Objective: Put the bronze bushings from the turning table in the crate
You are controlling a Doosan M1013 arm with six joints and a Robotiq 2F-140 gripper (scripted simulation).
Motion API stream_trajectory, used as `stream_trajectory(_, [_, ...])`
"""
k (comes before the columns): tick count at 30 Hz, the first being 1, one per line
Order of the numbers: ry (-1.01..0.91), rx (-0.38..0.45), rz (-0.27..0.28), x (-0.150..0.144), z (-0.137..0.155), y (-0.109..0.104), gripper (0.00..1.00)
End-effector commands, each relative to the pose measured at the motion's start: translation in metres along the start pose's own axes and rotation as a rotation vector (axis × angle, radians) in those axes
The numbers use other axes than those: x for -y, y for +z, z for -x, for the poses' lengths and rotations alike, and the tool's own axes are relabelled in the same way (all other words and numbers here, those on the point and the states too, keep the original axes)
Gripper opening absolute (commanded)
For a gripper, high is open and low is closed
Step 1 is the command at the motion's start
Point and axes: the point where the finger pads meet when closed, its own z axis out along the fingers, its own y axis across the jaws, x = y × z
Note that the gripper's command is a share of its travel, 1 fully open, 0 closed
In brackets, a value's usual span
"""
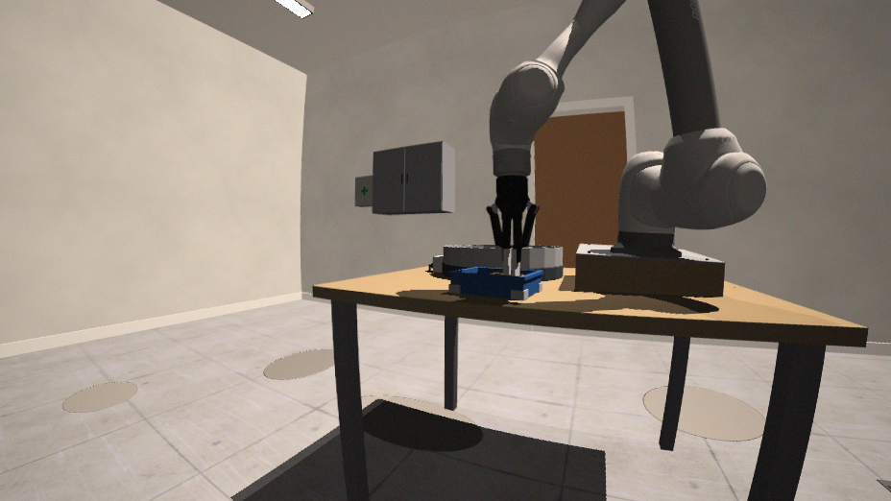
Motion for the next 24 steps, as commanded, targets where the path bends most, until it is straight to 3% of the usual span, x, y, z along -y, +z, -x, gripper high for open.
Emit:
stream_trajectory(1, [0.000,0.000,0.000,0.000,0.000,-0.007,0.10])
stream_trajectory(7, [0.000,0.000,0.000,0.000,0.000,-0.022,0.10])
stream_trajectory(19, [0.000,0.000,0.000,0.000,0.000,-0.075,0.10])
stream_trajectory(24, [0.000,0.000,0.000,0.000,0.000,-0.084,0.10])
